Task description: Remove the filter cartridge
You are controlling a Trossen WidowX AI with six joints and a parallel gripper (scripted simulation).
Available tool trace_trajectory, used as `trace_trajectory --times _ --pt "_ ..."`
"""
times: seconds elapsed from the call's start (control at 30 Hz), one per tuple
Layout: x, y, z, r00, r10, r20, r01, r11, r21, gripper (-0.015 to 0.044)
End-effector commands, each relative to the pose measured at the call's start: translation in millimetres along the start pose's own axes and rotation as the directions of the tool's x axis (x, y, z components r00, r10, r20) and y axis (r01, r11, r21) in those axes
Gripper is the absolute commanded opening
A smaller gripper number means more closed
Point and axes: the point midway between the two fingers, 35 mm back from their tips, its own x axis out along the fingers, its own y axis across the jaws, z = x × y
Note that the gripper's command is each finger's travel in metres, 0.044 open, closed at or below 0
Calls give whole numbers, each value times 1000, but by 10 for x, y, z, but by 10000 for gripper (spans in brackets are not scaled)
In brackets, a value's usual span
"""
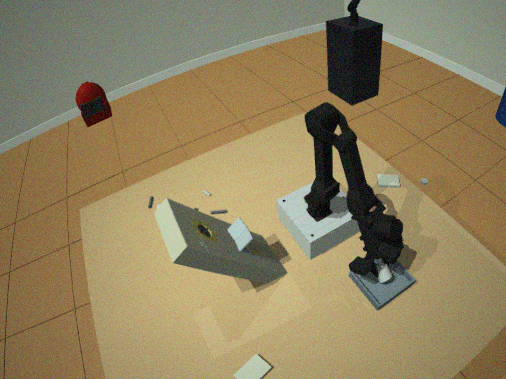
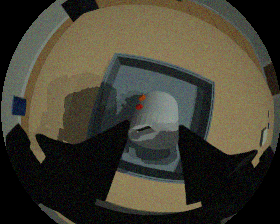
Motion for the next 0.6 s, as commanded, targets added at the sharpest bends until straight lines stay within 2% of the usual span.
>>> trace_trajectory --times 0.0,0.17,0.3,0.47,0.57 --pt "-2 0 14 1000 0 4 0 1000 0 315" --pt "-2 0 14 1000 0 4 0 1000 0 440" --pt "-55 1 62 1000 0 4 0 1000 0 440" --pt "-538 2 332 1000 0 2 0 1000 0 440" --pt "-616 2 357 1000 0 2 0 1000 0 440"
